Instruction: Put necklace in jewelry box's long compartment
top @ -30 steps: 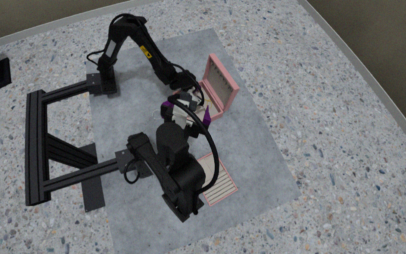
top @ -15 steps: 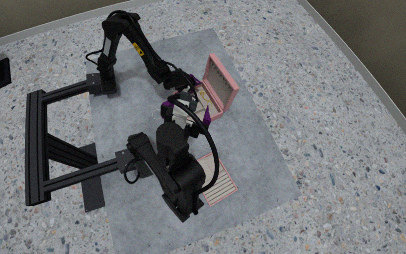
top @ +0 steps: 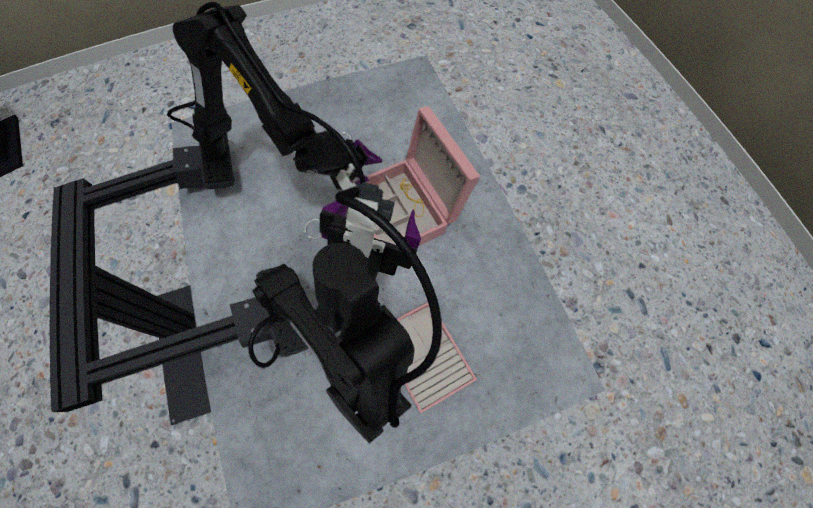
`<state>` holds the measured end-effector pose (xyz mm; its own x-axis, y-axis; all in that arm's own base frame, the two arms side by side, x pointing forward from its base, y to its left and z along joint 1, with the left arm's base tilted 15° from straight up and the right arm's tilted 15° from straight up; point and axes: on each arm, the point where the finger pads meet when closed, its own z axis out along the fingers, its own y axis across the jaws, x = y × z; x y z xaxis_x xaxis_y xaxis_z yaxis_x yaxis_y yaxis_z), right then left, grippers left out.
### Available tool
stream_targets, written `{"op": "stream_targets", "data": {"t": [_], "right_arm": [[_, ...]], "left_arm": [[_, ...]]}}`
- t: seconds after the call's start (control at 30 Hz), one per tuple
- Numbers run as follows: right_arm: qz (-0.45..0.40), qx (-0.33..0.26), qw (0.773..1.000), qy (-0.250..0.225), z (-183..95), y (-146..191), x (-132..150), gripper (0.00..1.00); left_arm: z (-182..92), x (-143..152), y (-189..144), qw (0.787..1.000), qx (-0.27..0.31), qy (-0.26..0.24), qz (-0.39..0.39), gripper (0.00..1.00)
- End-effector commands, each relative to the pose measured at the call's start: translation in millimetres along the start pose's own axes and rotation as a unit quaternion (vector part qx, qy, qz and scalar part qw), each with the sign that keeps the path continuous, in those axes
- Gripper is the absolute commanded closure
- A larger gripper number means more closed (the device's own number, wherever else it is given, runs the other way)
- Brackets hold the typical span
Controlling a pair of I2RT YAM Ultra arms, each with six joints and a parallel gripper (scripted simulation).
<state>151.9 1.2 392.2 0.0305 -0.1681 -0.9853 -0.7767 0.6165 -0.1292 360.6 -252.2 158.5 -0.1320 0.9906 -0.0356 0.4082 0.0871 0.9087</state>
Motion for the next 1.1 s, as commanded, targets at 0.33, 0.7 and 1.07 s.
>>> {"op": "stream_targets", "data": {"t": [0.33, 0.7, 1.07], "right_arm": [[-0.026, -0.018, 0.999, 0.027, 0.5, 8.3, 12.5, 0.00], [-0.026, -0.018, 0.999, 0.027, 0.5, 8.2, 12.5, 0.00], [-0.026, -0.018, 0.999, 0.027, 0.5, 8.2, 12.5, 0.00]], "left_arm": [[-13.7, -14.5, 33.0, 0.969, 0.150, -0.005, -0.198, 0.35], [-24.6, -34.6, 92.9, 0.897, 0.234, -0.033, -0.373, 0.35], [-24.7, -42.7, 129.1, 0.867, 0.242, -0.055, -0.433, 0.35]]}}
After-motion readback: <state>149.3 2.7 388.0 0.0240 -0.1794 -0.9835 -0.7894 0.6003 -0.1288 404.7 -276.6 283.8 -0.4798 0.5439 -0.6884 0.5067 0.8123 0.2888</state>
